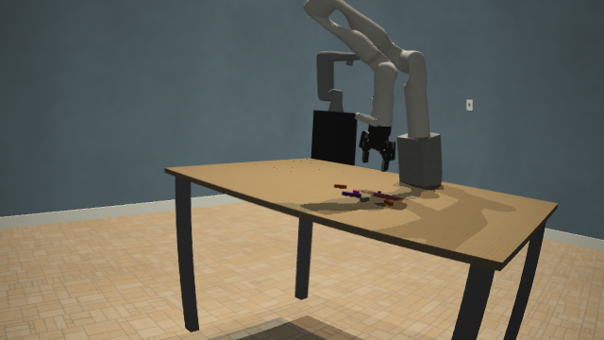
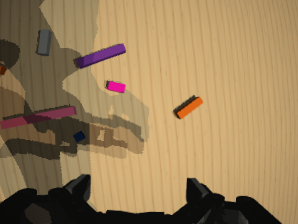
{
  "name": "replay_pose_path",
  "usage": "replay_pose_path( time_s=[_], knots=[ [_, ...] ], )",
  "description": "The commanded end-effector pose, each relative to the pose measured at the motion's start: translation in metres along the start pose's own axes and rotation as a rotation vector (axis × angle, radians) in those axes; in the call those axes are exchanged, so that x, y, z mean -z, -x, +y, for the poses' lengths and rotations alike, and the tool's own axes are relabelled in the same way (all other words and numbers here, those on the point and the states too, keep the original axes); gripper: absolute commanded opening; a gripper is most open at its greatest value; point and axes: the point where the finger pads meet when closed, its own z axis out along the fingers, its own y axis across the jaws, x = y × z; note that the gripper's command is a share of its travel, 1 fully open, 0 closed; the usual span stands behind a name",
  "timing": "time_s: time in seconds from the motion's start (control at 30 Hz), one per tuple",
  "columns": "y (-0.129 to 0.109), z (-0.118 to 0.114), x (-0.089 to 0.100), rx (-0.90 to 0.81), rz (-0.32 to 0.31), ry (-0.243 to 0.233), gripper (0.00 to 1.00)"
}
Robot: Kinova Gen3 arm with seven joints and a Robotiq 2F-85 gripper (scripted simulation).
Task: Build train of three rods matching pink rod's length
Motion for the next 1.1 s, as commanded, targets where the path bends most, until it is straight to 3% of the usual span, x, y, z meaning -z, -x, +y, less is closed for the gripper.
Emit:
replay_pose_path(
  time_s=[0.0,0.37,1.07],
  knots=[
    [0.0,0.0,0.0,0.001,0.0,0.0,1.0],
    [-0.002,-0.02,0.002,0.044,0.024,-0.048,1.0],
    [-0.003,-0.036,0.004,0.078,0.044,-0.088,1.0]
  ],
)
